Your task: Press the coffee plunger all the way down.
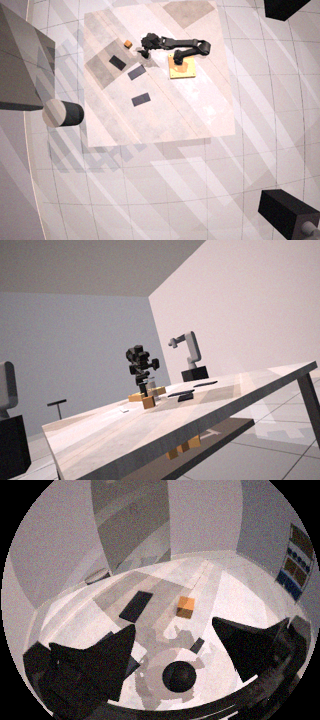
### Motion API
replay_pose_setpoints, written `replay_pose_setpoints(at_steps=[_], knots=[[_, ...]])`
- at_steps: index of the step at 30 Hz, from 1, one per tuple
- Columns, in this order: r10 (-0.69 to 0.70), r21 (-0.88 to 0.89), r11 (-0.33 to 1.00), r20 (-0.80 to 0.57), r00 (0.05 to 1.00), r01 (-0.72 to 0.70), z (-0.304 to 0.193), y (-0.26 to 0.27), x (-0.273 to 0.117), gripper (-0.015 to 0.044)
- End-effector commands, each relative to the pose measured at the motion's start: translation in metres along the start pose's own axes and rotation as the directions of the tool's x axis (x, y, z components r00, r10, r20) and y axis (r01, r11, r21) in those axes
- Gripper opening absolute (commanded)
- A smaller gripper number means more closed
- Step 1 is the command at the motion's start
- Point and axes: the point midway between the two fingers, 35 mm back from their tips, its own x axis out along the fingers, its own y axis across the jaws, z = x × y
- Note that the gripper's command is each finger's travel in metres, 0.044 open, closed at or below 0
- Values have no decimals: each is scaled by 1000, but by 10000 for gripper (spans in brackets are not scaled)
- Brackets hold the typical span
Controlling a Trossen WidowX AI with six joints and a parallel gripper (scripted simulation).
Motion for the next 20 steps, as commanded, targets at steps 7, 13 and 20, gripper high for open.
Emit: replay_pose_setpoints(at_steps=[7, 13, 20], knots=[[3, -8, 1000, -16, 1000, -3, 44, 2, -75, 440], [3, -9, 1000, -16, 1000, -3, 41, 2, -75, 440], [3, -9, 1000, -16, 1000, -3, 41, 2, -75, 440]])
